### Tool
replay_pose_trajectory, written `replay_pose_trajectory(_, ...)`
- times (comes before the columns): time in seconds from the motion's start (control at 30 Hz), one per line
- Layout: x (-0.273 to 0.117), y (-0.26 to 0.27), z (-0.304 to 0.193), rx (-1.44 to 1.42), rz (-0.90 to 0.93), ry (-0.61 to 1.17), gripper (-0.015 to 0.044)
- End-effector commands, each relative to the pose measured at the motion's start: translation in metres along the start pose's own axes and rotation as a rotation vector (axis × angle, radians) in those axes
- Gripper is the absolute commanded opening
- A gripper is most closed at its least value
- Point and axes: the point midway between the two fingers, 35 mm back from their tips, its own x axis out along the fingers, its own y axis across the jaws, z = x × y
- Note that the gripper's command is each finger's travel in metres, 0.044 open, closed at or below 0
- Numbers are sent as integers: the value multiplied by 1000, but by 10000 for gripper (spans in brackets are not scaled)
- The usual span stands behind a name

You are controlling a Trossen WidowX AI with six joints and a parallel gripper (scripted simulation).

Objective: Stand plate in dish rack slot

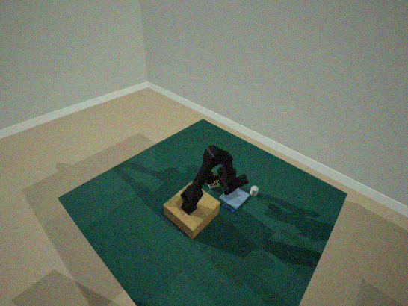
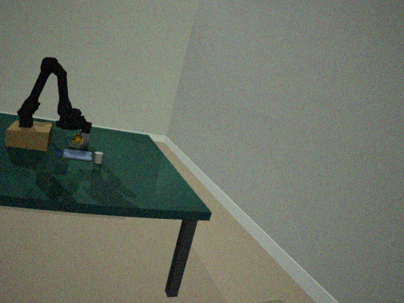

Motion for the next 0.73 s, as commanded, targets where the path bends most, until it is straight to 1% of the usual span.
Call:
replay_pose_trajectory(0.0,-6,1,38,-16,13,-10,400)
replay_pose_trajectory(0.2,-6,0,40,-1,12,7,400)
replay_pose_trajectory(0.7,-10,-14,36,331,-60,380,400)
